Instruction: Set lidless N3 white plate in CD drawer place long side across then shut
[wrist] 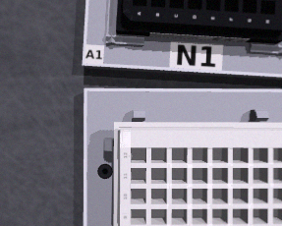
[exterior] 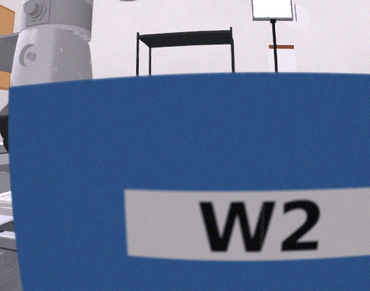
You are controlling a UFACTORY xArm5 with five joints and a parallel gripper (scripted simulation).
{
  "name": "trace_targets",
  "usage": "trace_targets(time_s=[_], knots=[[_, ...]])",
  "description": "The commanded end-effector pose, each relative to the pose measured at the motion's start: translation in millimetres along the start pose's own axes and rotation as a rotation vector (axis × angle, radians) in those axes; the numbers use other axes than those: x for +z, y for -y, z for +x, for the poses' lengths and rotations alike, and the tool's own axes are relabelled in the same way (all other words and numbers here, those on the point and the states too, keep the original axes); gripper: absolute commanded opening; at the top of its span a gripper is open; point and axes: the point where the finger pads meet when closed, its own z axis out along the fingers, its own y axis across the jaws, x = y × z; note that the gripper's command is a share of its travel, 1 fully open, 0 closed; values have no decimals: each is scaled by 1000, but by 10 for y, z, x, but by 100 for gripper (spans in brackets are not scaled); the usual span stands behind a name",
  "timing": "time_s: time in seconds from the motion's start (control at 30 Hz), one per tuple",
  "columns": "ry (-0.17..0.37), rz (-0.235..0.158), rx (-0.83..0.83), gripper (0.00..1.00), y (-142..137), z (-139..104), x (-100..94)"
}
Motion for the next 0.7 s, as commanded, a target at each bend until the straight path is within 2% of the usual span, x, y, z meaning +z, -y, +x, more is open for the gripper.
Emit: trace_targets(time_s=[0.0,0.53,0.67], knots=[[-2,4,0,0,5,13,-31],[-2,4,0,0,5,13,-94],[-2,4,0,0,4,13,-161]])
